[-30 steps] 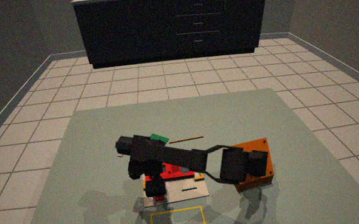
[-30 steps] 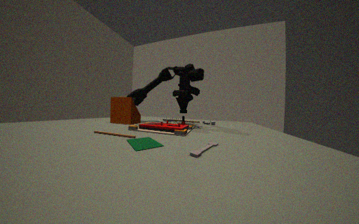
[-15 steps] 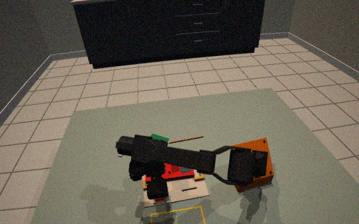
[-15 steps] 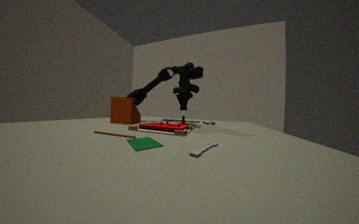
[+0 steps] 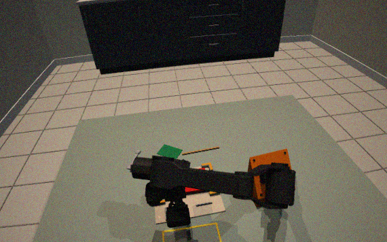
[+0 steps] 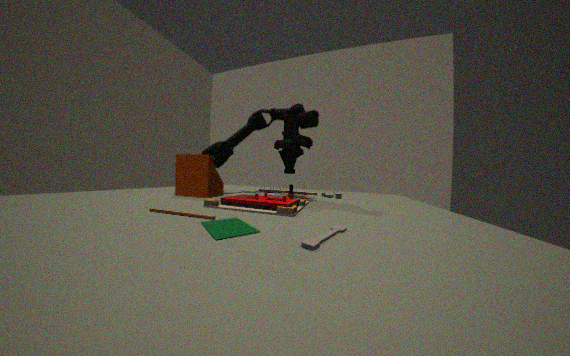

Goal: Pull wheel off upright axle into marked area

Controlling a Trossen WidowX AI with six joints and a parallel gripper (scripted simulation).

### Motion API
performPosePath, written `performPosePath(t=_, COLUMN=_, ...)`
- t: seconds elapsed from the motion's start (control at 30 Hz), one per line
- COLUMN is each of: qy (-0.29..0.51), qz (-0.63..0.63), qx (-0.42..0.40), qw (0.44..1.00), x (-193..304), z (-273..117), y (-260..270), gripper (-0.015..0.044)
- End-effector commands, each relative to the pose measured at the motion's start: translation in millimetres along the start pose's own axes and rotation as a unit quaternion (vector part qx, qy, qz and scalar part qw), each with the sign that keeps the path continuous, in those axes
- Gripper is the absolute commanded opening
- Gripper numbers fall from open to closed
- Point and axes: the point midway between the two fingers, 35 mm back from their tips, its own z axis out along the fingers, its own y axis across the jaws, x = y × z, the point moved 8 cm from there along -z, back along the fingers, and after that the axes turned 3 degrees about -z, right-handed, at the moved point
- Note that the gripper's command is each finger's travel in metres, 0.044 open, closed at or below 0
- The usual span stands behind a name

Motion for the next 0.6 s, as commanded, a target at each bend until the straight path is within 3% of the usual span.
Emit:
performPosePath(t=0.0, qy=0.001, qz=0.003, qx=-0.004, qw=1.0, x=7.4, z=-0.1, y=12.2, gripper=0.0)
performPosePath(t=0.57, qy=0.002, qz=0.003, qx=-0.005, qw=1.0, x=27.6, z=-0.2, y=43.5, gripper=0.0)
